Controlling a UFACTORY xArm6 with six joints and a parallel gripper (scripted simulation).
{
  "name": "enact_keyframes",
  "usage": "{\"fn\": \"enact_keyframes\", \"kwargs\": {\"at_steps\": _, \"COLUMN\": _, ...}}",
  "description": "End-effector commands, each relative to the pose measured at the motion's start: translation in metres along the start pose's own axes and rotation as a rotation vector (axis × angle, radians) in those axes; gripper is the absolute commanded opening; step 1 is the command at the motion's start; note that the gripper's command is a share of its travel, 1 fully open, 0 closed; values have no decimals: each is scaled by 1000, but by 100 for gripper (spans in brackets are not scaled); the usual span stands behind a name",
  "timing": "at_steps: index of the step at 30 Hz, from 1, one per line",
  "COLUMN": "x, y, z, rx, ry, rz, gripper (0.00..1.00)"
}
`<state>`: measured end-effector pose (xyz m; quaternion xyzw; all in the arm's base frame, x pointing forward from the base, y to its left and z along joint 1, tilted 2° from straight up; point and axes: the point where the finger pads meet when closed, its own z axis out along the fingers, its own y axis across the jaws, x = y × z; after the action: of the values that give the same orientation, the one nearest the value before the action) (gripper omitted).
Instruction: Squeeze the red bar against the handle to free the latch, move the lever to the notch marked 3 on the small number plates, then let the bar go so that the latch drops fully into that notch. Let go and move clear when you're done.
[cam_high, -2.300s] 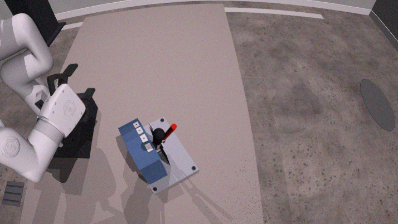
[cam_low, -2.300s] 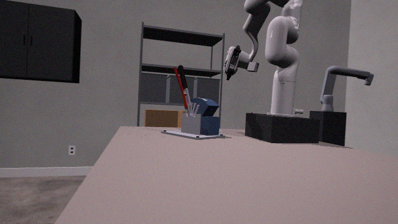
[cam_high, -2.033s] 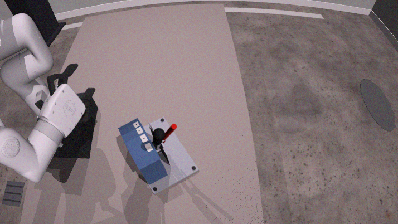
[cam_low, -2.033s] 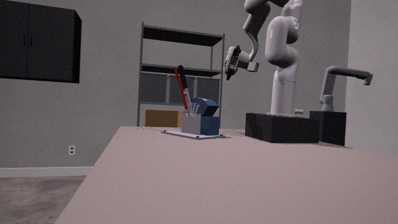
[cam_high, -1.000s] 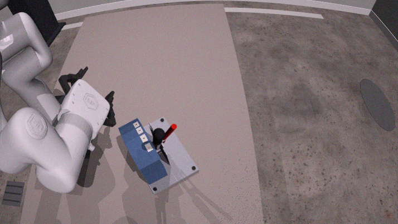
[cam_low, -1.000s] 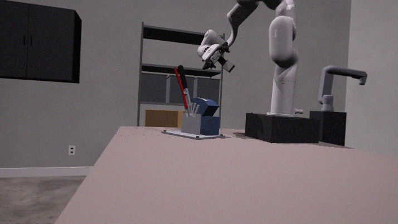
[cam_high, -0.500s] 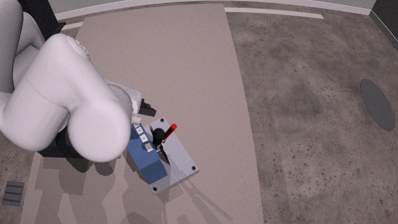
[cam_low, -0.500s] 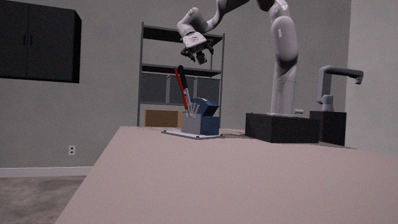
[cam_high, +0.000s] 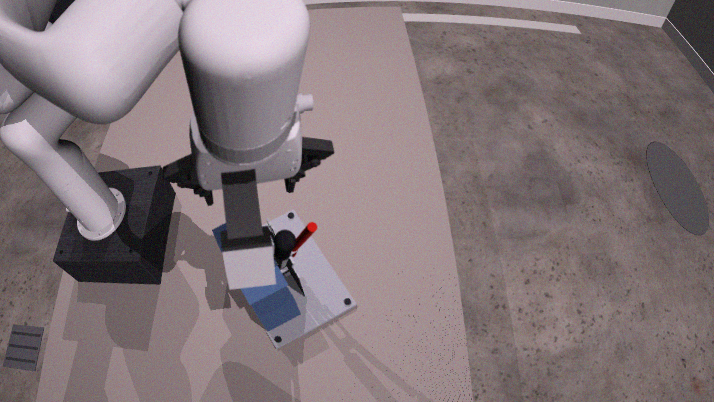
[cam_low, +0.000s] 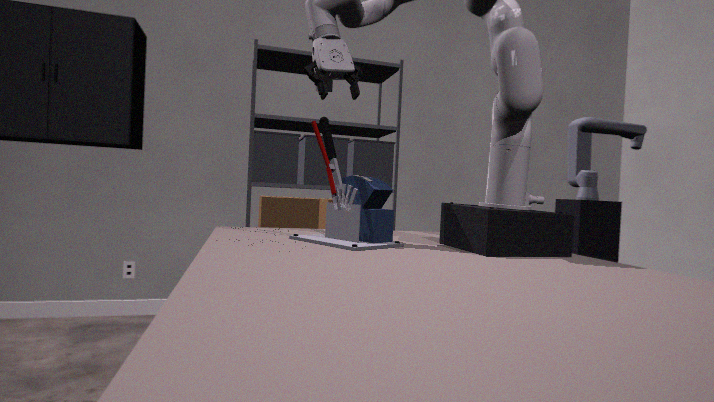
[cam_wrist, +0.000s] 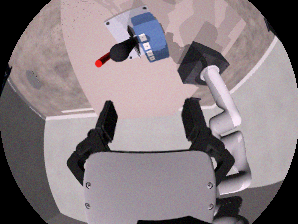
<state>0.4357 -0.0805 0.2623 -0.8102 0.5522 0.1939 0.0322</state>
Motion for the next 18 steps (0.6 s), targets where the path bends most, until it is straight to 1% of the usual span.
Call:
{"fn": "enact_keyframes", "kwargs": {"at_steps": 1, "x": 10, "y": -10, "z": -6, "rx": 46, "ry": 151, "rz": -127, "gripper": 100}}
{"fn": "enact_keyframes", "kwargs": {"at_steps": 2, "x": 15, "y": -15, "z": -9, "rx": 59, "ry": 205, "rz": -176, "gripper": 100}}
{"fn": "enact_keyframes", "kwargs": {"at_steps": 3, "x": 15, "y": -15, "z": -9, "rx": 59, "ry": 205, "rz": -176, "gripper": 100}}
{"fn": "enact_keyframes", "kwargs": {"at_steps": 4, "x": 19, "y": -19, "z": -13, "rx": 69, "ry": 250, "rz": -218, "gripper": 100}}
{"fn": "enact_keyframes", "kwargs": {"at_steps": 5, "x": 19, "y": -19, "z": -13, "rx": 69, "ry": 250, "rz": -218, "gripper": 100}}
{"fn": "enact_keyframes", "kwargs": {"at_steps": 7, "x": 24, "y": -25, "z": -17, "rx": 83, "ry": 309, "rz": -272, "gripper": 100}}
{"fn": "enact_keyframes", "kwargs": {"at_steps": 8, "x": 24, "y": -25, "z": -17, "rx": 83, "ry": 309, "rz": -272, "gripper": 100}}
{"fn": "enact_keyframes", "kwargs": {"at_steps": 11, "x": 26, "y": -29, "z": -19, "rx": 91, "ry": 347, "rz": -307, "gripper": 100}}
{"fn": "enact_keyframes", "kwargs": {"at_steps": 18, "x": 27, "y": -29, "z": -20, "rx": 91, "ry": 350, "rz": -310, "gripper": 100}}
